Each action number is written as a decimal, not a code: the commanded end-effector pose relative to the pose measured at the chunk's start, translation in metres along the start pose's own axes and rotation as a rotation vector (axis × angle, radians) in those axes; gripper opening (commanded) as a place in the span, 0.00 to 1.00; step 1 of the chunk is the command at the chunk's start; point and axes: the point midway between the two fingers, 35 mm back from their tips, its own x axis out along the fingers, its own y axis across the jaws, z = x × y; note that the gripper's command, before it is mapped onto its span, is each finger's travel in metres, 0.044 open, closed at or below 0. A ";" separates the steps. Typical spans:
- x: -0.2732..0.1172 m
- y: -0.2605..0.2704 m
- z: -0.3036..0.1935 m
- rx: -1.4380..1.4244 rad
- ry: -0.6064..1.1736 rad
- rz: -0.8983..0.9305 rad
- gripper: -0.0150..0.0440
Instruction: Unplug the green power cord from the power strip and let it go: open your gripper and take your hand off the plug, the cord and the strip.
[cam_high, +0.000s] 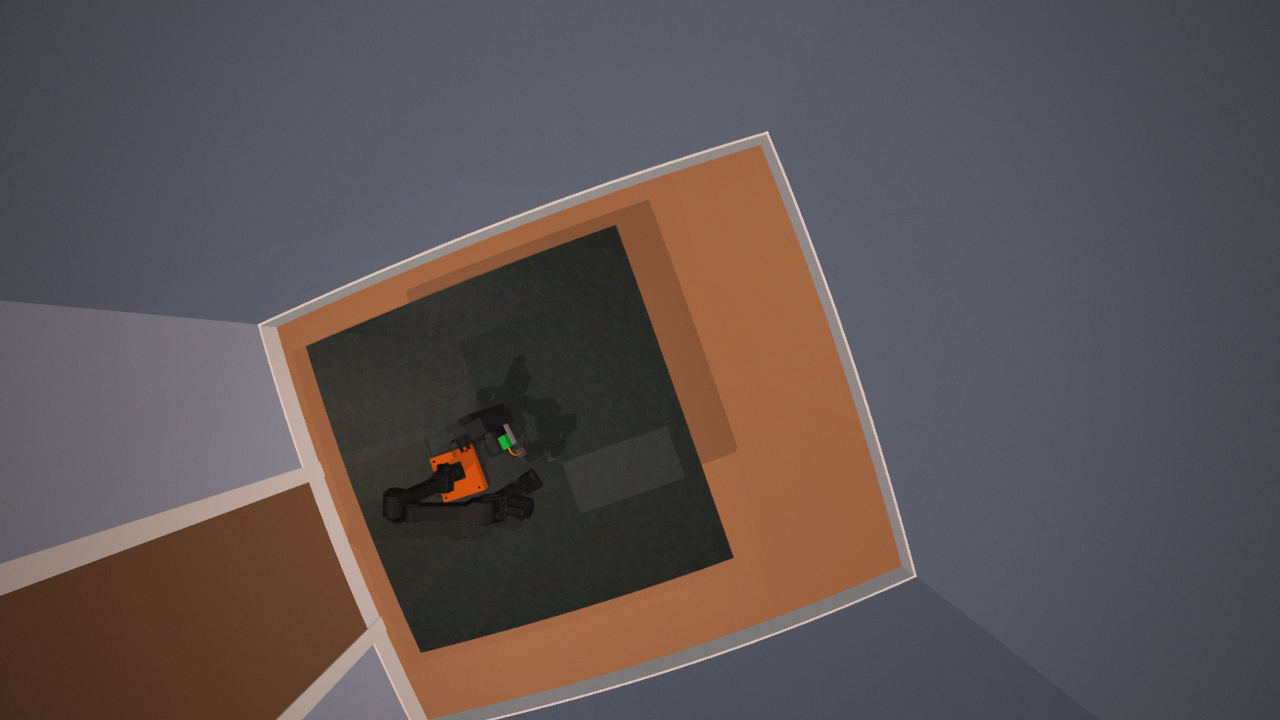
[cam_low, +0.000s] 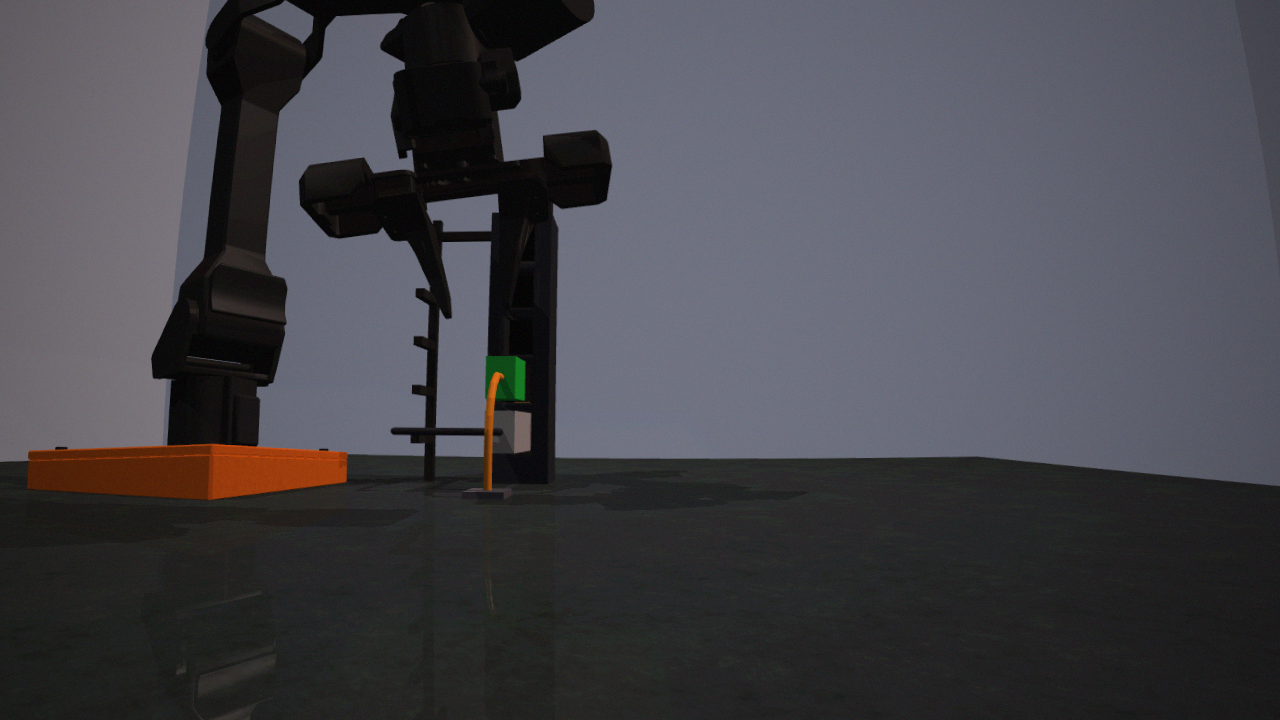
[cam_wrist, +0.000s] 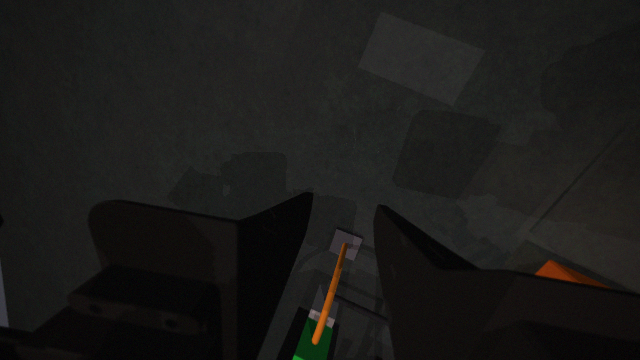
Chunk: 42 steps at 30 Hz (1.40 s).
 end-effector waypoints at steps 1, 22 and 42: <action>0.004 0.006 -0.071 0.085 0.071 -0.110 0.53; 0.003 0.007 -0.113 0.120 0.085 -0.167 0.53; 0.000 0.010 -0.143 0.120 0.088 -0.167 0.53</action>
